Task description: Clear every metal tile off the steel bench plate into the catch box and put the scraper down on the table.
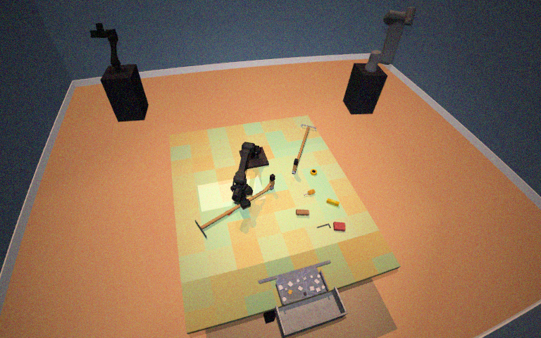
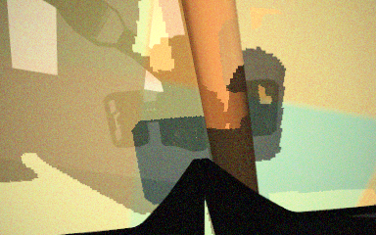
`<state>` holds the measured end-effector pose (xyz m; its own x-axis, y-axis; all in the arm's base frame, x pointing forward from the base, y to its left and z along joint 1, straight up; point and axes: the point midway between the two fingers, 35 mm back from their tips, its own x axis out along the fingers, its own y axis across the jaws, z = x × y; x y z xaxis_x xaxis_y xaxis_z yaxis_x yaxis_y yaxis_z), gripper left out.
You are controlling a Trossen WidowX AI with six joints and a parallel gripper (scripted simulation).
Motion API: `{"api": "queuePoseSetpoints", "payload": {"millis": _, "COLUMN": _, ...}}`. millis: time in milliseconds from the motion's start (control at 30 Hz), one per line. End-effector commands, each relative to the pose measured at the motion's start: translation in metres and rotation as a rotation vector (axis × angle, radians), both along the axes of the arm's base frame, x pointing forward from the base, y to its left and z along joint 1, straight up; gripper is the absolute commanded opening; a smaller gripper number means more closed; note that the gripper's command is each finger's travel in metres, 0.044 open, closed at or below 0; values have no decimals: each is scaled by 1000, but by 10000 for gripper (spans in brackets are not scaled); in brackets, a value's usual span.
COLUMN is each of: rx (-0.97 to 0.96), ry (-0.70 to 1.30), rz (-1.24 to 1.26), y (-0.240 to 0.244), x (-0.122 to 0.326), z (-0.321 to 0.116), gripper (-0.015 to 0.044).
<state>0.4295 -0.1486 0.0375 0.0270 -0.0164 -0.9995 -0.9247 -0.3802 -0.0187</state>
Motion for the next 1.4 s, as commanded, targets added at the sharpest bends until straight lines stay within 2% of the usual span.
{"api": "queuePoseSetpoints", "payload": {"millis": 0, "rx": 5, "ry": -4, "rz": 0, "y": 4, "x": 7, "z": -2, "gripper": 0}}
{"api": "queuePoseSetpoints", "payload": {"millis": 1233, "rx": 6, "ry": -6, "rz": 0, "y": 24, "x": 37, "z": -3, "gripper": 0}}
{"api": "queuePoseSetpoints", "payload": {"millis": 1367, "rx": 0, "ry": -8, "rz": -2, "y": 18, "x": 33, "z": 8, "gripper": 0}}
